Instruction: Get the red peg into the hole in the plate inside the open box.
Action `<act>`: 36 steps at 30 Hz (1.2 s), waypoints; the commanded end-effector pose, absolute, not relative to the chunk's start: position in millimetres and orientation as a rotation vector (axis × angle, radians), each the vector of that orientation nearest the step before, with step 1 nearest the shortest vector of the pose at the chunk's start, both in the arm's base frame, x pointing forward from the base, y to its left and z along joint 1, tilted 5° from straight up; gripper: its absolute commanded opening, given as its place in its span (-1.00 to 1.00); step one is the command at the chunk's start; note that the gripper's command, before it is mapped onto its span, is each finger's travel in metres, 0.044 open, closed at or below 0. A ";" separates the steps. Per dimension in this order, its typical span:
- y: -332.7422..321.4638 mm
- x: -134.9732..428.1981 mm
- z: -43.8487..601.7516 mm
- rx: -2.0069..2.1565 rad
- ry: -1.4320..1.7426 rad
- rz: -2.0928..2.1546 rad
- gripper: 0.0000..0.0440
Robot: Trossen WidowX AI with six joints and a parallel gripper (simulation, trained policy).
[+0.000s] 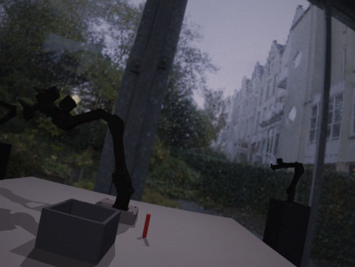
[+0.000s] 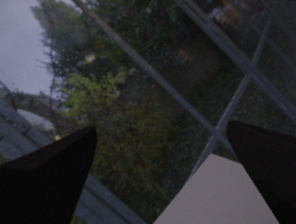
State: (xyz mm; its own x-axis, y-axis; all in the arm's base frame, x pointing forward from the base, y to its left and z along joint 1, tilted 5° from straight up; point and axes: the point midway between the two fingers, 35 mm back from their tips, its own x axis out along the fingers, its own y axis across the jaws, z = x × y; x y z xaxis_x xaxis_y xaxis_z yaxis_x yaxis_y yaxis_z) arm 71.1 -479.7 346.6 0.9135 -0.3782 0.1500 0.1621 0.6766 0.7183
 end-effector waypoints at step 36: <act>-241.4 365.2 382.6 1.188 -0.069 -0.143 0.99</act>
